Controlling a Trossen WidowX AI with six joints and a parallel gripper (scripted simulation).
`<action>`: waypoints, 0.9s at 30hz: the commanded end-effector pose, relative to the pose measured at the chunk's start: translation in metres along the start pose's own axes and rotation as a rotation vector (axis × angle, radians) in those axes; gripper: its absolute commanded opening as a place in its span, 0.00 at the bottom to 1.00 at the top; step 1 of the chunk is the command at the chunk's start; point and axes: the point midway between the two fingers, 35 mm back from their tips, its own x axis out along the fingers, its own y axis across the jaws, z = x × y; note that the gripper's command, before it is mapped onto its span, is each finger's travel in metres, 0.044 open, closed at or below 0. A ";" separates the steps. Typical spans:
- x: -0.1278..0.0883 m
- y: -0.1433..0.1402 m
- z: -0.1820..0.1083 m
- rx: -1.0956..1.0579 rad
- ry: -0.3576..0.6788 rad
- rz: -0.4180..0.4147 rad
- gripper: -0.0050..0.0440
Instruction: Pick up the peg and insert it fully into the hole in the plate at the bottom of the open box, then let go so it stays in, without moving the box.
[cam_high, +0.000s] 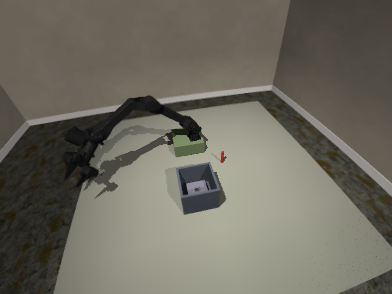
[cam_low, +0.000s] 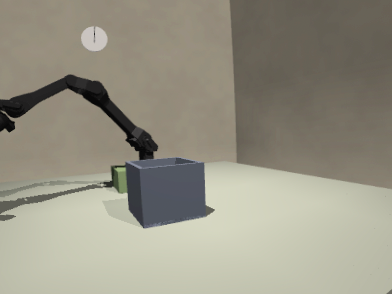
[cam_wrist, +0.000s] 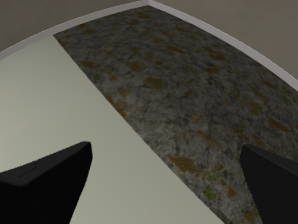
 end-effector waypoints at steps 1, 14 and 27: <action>0.001 0.006 0.001 0.006 0.004 0.008 1.00; -0.012 0.201 0.019 0.176 0.181 0.223 1.00; -0.084 0.375 -0.009 0.292 0.427 0.354 1.00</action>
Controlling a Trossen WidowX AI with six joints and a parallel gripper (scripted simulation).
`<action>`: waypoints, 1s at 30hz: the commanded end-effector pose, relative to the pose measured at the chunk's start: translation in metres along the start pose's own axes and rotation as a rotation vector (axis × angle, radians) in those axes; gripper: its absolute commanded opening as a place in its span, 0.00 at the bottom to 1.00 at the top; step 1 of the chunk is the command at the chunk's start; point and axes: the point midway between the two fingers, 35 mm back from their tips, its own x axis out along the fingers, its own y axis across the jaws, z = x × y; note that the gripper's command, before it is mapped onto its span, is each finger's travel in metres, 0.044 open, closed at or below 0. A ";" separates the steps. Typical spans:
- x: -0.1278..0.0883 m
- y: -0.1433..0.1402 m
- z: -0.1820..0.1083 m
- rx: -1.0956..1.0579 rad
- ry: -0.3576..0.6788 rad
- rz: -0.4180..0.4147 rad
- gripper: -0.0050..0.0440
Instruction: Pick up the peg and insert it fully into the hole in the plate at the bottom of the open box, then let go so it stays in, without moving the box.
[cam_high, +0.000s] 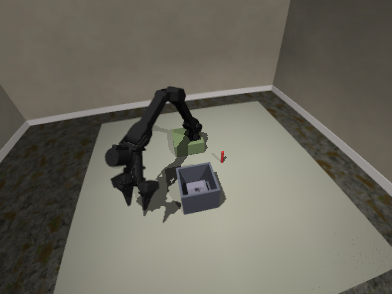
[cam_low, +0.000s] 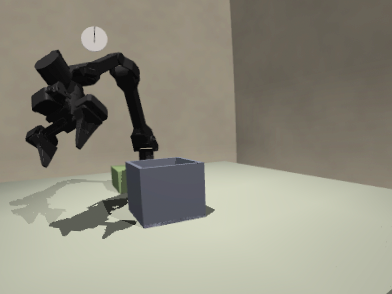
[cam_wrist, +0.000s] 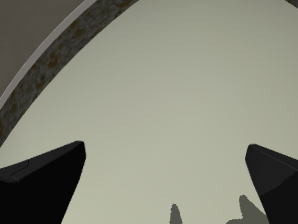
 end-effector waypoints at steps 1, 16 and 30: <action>-0.012 0.061 -0.038 0.044 0.086 0.029 1.00; -0.078 0.192 -0.210 0.143 0.413 -0.005 1.00; -0.182 0.181 -0.383 0.152 0.608 -0.317 1.00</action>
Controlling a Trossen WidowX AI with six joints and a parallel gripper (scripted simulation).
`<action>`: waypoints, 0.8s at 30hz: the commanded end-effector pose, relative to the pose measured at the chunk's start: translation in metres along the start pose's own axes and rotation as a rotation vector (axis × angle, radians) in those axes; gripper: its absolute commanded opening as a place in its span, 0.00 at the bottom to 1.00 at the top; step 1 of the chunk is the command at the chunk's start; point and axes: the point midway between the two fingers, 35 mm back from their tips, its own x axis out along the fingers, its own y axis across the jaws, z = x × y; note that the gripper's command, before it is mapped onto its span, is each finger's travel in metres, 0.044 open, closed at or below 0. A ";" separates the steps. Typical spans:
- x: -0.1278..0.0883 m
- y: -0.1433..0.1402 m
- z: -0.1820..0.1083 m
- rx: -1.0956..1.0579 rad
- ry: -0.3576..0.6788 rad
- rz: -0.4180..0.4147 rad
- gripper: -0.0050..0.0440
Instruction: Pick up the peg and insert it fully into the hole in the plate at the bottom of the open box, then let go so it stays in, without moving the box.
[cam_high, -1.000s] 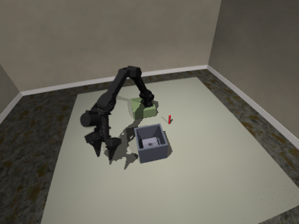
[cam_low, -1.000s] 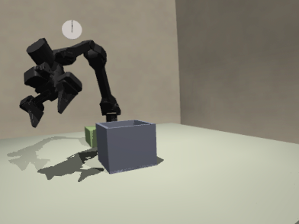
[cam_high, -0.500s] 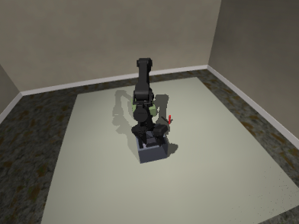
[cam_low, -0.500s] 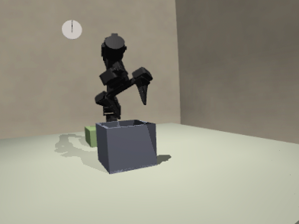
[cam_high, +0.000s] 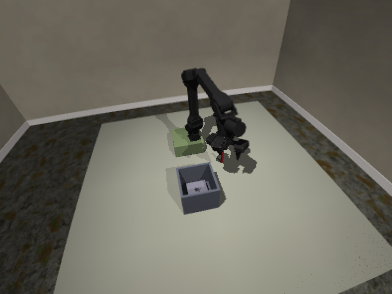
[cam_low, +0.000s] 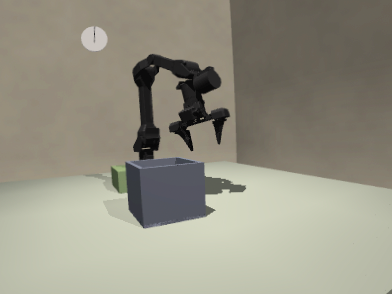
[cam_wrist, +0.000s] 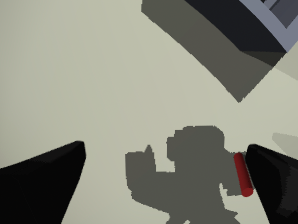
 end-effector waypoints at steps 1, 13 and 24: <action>-0.001 -0.038 -0.054 0.023 0.009 -0.120 1.00; 0.000 -0.077 -0.089 0.033 -0.016 -0.224 1.00; 0.038 -0.086 -0.089 0.033 -0.015 -0.224 1.00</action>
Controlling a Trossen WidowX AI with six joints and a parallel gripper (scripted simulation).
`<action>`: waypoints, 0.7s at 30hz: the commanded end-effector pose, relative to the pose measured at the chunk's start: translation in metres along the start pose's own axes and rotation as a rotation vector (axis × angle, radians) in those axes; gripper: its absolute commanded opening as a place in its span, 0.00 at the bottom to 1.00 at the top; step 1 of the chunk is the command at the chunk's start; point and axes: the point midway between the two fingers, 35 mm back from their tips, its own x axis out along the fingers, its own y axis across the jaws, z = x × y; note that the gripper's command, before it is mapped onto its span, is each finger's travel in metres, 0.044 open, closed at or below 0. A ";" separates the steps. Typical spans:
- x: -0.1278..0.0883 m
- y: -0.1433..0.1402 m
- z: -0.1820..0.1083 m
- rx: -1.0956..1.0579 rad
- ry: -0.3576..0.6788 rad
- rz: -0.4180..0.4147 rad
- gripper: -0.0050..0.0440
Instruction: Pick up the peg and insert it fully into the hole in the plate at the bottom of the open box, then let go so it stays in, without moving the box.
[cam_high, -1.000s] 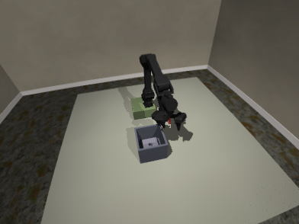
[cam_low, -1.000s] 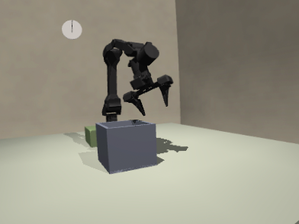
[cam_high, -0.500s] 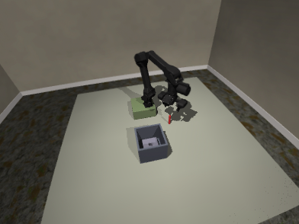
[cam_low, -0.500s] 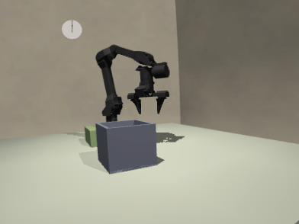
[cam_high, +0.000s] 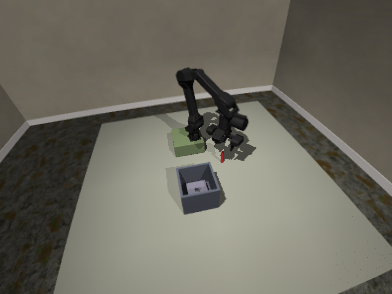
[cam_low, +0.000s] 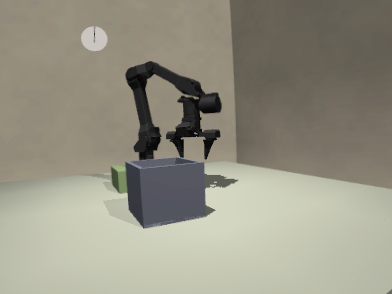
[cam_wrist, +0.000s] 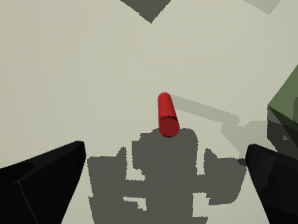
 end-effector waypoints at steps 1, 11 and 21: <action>0.010 -0.002 0.000 0.007 -0.003 -0.009 1.00; 0.022 -0.001 0.000 0.007 -0.003 -0.009 1.00; 0.035 0.000 0.000 0.007 -0.003 -0.009 1.00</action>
